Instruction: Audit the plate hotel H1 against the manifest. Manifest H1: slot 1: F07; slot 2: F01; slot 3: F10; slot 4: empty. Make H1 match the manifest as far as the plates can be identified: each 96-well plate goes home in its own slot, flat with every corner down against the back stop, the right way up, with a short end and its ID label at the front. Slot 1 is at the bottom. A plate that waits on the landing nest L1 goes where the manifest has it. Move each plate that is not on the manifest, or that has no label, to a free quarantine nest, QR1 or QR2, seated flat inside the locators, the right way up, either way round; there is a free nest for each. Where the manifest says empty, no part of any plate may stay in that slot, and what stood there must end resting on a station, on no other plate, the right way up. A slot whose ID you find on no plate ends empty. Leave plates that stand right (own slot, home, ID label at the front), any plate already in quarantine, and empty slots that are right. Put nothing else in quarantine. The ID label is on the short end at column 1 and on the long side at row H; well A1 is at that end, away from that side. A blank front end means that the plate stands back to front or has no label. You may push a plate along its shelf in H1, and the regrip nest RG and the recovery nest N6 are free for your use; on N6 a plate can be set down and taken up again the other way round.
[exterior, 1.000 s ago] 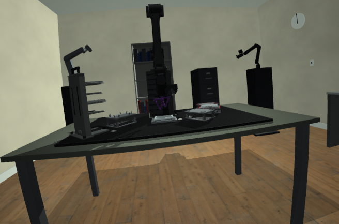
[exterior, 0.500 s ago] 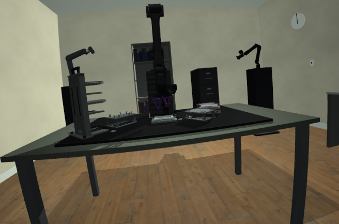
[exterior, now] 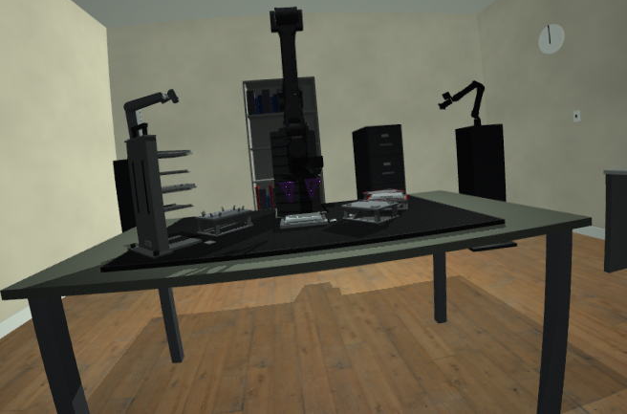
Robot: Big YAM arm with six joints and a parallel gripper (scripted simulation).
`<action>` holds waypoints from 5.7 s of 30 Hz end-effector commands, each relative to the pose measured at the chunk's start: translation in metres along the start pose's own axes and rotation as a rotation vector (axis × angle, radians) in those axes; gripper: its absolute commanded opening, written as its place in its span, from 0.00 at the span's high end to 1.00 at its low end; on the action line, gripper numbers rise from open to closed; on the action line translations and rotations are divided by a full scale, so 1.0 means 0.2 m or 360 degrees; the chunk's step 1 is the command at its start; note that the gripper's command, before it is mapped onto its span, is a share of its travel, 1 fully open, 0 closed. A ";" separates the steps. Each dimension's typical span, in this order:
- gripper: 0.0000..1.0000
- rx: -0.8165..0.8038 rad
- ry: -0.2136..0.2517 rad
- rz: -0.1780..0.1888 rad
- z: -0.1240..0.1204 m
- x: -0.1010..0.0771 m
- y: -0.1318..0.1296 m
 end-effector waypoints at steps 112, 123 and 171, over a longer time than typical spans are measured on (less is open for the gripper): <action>0.00 0.3587 -0.0039 0.0015 0.03 -0.04 -0.02; 0.00 0.3584 -0.0019 0.0006 0.01 0.08 -0.01; 0.00 0.3579 -0.0011 0.0002 0.00 0.36 0.01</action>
Point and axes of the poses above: the point where the finger pads meet when closed, its own x axis out along the fingers, its own y axis across the jaws, z = x × y, the point moved 8 cm from there along -x, back along the fingers, and after that the axes turned 1 degree about -x, right-handed, at the moved point
